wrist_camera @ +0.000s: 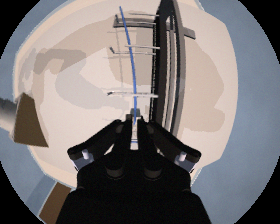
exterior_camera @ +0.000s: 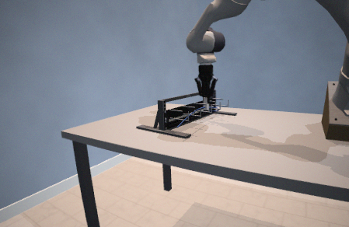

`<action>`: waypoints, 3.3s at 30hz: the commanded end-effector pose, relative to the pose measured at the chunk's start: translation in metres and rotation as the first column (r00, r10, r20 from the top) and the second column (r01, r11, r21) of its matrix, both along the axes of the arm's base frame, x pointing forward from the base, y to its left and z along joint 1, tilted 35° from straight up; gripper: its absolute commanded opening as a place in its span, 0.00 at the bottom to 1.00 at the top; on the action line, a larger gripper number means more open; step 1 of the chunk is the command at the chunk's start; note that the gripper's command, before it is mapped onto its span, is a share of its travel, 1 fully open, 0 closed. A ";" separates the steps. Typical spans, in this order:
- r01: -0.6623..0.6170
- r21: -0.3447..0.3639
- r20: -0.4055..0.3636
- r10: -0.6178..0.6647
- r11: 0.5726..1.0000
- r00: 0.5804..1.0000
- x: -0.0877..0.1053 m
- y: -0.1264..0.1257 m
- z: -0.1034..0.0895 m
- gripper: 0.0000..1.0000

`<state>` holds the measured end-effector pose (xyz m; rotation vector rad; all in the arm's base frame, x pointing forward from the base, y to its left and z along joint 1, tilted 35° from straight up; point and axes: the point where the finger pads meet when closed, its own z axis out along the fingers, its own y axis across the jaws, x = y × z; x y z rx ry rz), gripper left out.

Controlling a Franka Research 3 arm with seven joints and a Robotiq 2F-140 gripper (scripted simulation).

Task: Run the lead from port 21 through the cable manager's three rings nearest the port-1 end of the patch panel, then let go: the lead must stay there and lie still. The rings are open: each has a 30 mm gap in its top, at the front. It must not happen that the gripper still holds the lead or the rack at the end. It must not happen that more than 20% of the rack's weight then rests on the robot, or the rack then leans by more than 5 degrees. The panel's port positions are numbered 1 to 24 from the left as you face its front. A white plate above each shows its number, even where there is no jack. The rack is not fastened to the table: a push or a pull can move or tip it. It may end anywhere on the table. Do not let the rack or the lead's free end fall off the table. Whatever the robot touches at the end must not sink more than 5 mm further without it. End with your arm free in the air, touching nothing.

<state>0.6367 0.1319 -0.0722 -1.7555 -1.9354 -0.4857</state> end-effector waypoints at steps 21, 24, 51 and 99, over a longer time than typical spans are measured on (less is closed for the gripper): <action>0.005 -0.003 -0.007 -0.005 1.000 1.000 -0.001 -0.001 -0.001 0.20; 0.005 -0.003 -0.007 -0.005 1.000 1.000 -0.001 -0.001 -0.001 0.20; 0.005 -0.003 -0.007 -0.005 1.000 1.000 -0.001 -0.001 -0.001 0.20; 0.005 -0.003 -0.007 -0.005 1.000 1.000 0.010 -0.051 0.073 0.00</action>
